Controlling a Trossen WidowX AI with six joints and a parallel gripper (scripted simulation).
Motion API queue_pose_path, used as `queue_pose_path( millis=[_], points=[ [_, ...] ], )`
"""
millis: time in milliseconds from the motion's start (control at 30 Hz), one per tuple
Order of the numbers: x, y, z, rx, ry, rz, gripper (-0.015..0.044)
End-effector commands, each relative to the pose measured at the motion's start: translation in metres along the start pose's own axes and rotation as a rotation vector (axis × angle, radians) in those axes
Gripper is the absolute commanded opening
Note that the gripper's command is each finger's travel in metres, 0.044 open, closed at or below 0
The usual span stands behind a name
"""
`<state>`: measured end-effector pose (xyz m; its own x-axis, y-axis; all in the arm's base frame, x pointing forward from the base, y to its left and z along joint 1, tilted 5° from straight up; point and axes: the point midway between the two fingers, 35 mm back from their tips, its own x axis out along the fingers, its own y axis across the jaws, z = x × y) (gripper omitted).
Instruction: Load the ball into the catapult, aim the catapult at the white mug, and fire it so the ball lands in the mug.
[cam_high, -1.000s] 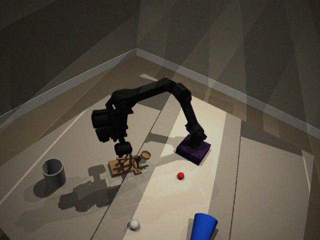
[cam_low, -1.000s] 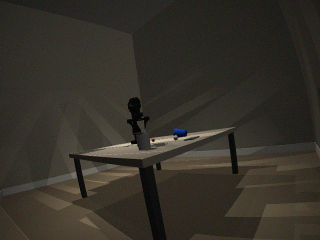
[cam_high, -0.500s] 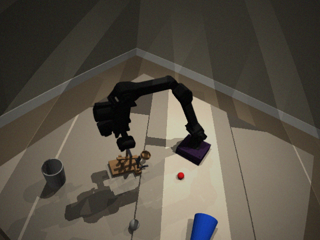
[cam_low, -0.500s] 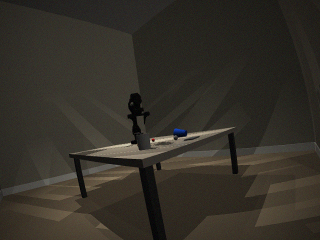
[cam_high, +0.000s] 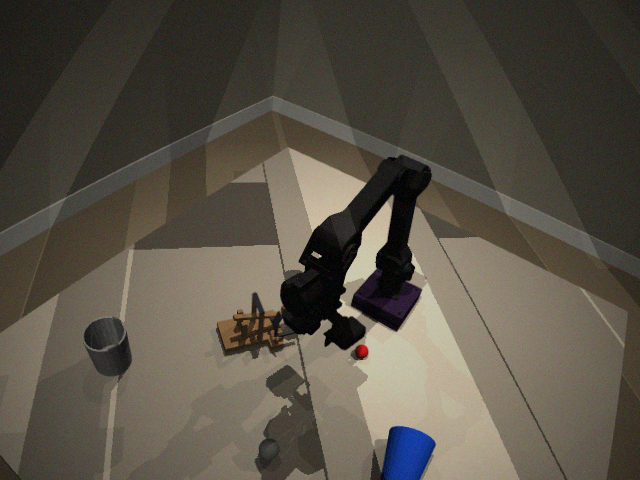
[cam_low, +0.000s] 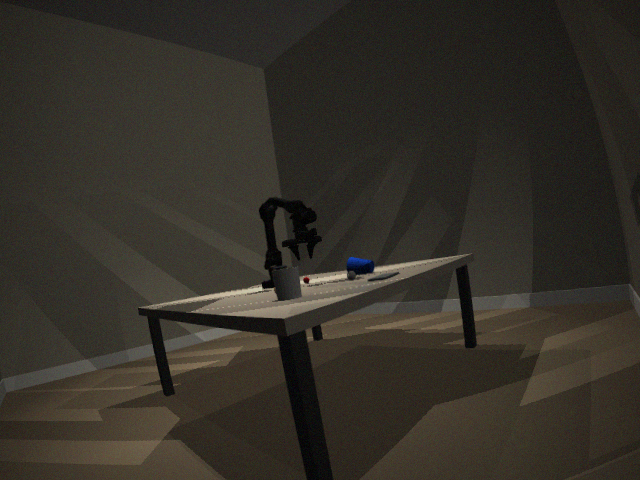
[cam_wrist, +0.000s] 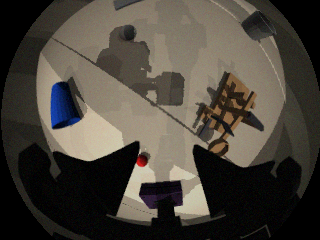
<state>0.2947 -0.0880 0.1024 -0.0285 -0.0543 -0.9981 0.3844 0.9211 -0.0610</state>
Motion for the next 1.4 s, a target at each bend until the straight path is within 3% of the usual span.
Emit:
queue_pose_path(
  millis=[0,267,1367],
  points=[
    [0.020,0.025,-0.039,-0.083,0.014,0.004,0.0300],
    [0.056,0.051,-0.111,-0.232,0.023,0.006,0.0300],
    [0.102,0.054,-0.117,-0.232,0.024,0.006,0.0300]
  ],
)
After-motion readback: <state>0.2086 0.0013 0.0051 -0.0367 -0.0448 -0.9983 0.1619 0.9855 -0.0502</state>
